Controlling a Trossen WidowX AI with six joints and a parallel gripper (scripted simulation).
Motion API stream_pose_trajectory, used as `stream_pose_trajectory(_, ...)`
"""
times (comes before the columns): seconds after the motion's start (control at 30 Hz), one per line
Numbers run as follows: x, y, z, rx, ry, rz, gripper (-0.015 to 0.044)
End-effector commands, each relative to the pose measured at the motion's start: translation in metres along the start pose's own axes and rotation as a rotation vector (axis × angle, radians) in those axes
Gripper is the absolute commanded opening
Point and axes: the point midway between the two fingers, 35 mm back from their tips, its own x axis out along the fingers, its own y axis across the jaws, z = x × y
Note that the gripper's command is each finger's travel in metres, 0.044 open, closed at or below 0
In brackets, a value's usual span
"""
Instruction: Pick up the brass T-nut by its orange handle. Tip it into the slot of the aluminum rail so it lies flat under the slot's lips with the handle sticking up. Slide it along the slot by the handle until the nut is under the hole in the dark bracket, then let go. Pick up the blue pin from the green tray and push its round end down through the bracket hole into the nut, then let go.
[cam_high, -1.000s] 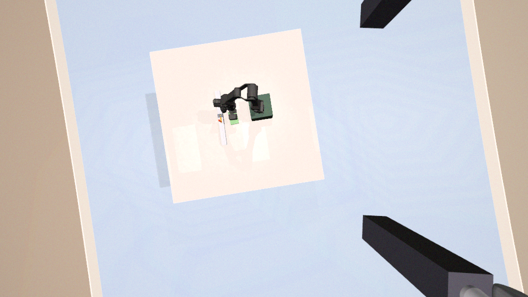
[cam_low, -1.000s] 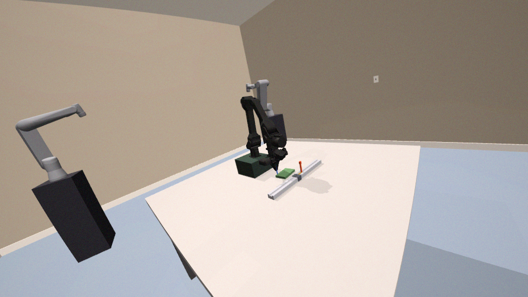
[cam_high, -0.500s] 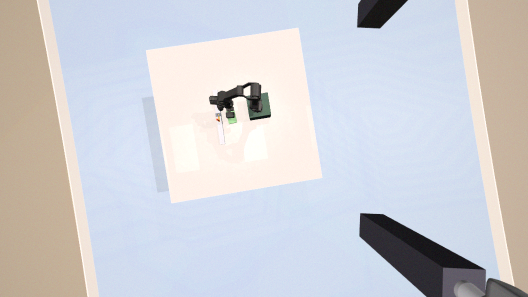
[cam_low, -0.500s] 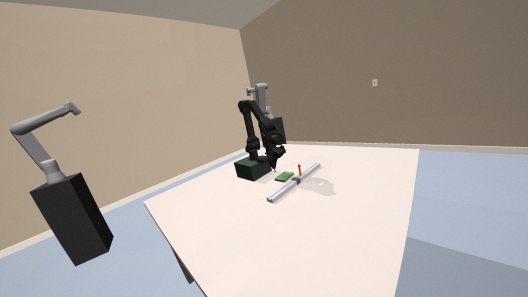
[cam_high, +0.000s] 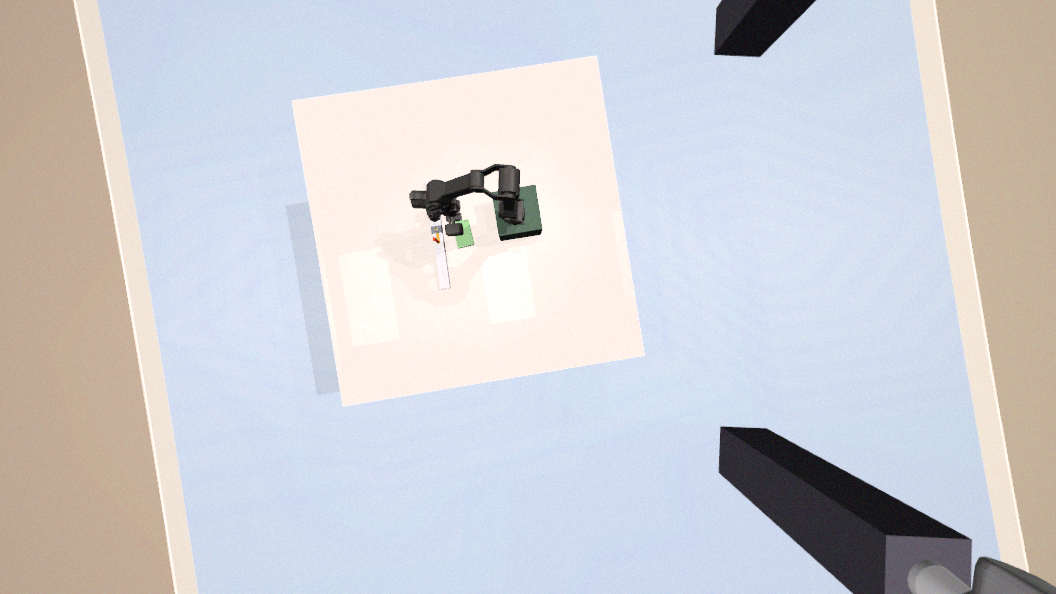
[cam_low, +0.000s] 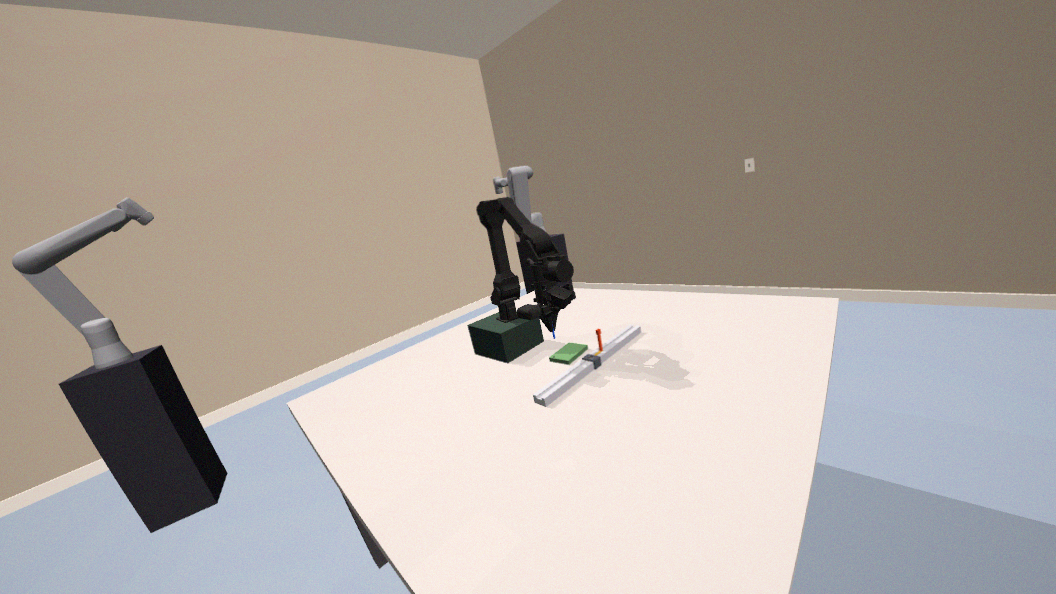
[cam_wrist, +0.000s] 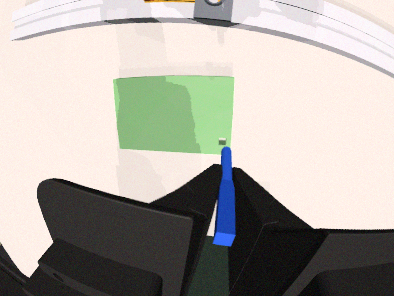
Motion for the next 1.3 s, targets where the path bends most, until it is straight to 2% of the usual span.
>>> stream_pose_trajectory(0.0,-0.003,0.002,0.014,-0.016,0.008,0.002,-0.0150)
stream_pose_trajectory(1.0,0.000,0.024,0.108,-0.097,0.048,0.000,-0.0150)
stream_pose_trajectory(1.27,0.018,0.024,0.108,-0.100,0.050,-0.001,-0.0150)
